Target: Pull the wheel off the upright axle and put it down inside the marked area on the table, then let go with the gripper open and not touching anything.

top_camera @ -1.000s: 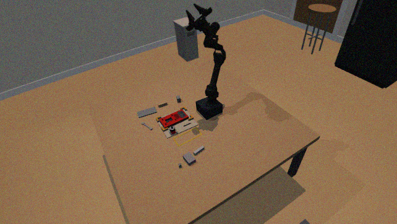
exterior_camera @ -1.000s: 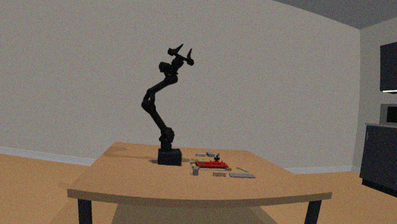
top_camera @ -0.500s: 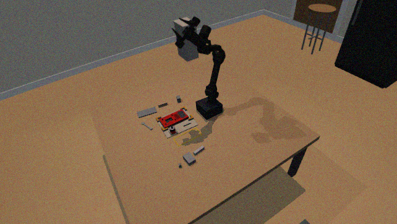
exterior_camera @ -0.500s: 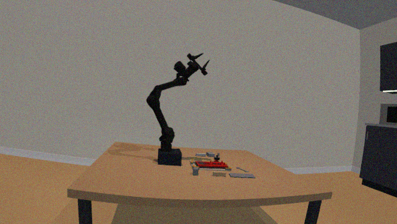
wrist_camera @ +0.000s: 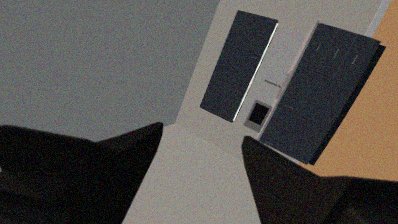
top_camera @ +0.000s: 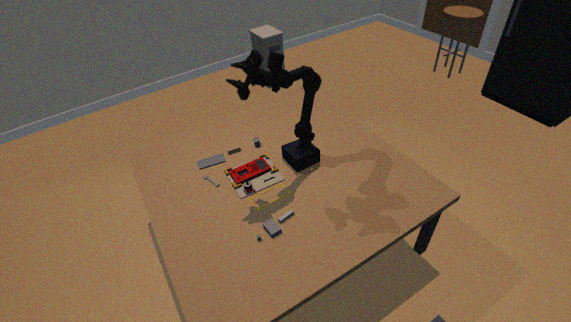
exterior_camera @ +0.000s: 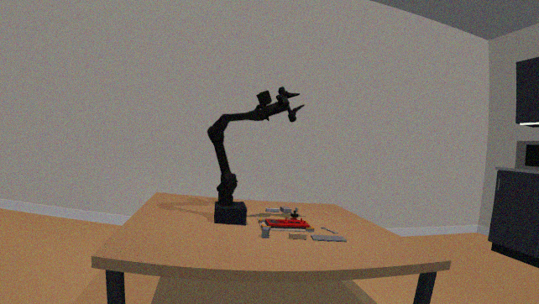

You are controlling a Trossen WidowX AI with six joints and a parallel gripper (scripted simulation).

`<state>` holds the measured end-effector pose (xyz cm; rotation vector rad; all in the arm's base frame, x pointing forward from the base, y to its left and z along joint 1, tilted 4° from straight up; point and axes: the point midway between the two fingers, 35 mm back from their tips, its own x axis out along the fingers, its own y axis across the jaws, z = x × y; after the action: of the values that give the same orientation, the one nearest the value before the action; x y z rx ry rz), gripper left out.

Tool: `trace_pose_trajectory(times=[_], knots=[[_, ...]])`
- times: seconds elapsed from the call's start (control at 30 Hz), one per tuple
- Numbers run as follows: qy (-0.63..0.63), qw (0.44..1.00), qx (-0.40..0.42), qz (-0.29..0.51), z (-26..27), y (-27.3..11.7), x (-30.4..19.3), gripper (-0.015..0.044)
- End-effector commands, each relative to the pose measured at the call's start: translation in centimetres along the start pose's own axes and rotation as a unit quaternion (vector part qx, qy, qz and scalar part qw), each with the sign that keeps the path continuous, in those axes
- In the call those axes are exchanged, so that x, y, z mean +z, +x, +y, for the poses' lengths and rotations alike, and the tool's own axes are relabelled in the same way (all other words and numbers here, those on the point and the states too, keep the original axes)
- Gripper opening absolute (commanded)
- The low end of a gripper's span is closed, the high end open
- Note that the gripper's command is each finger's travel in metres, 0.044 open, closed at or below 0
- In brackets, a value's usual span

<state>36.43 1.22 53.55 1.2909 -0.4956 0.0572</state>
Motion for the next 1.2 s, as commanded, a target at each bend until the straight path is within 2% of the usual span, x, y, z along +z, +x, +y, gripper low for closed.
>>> trace_pose_trajectory(times=[0.0, 0.33, 0.63, 0.93, 1.17], knots=[[-0.018, 0.996, -0.075, 0.037, -5.2, 1.6, -2.3, 0.0300], [-0.057, 0.966, -0.228, 0.106, -15.9, 1.9, -5.3, 0.0300], [-0.054, 0.904, -0.397, 0.148, -26.3, 0.0, -6.9, 0.0300], [-0.030, 0.802, -0.575, 0.158, -35.8, -4.9, -7.1, 0.0300], [-0.005, 0.690, -0.710, 0.142, -41.5, -10.4, -6.5, 0.0300]])
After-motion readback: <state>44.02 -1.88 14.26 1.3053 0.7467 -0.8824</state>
